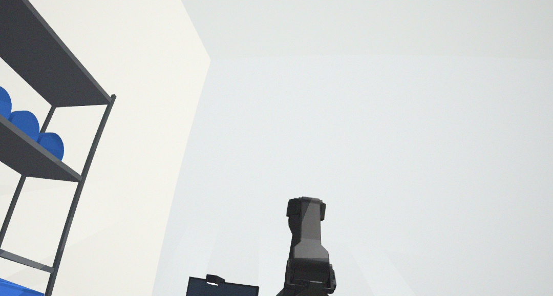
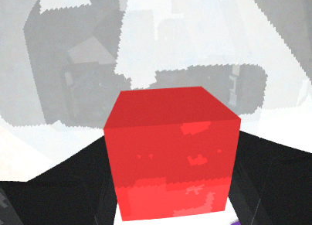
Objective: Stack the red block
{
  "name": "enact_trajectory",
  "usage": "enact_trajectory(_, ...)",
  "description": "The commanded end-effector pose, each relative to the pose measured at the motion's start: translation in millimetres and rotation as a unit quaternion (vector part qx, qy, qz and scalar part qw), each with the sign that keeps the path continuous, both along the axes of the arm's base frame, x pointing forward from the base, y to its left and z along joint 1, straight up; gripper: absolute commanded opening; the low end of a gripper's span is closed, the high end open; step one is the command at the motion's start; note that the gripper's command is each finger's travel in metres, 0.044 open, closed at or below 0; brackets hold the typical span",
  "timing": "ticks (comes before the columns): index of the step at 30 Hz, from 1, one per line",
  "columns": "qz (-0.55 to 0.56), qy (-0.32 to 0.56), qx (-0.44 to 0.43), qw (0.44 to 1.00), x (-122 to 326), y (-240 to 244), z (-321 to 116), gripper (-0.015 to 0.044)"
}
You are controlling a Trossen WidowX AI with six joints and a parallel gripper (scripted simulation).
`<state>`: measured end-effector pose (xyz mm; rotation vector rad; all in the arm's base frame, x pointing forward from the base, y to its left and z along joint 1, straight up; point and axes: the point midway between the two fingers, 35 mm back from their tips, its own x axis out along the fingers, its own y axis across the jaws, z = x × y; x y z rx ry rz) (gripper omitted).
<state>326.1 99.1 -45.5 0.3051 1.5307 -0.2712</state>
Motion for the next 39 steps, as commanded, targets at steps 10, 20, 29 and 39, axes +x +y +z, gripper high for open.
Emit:
enact_trajectory(10,-0.002,-0.002,-0.002,1.000,0,0,33,0.0000)
enact_trajectory(20,-0.002,-0.002,-0.002,1.000,-1,-1,79,0.0000)
enact_trajectory(29,-0.002,-0.002,-0.002,1.000,-3,-1,119,0.0000)
enact_trajectory(39,-0.005,-0.002,-0.002,1.000,-2,-4,120,0.0000)
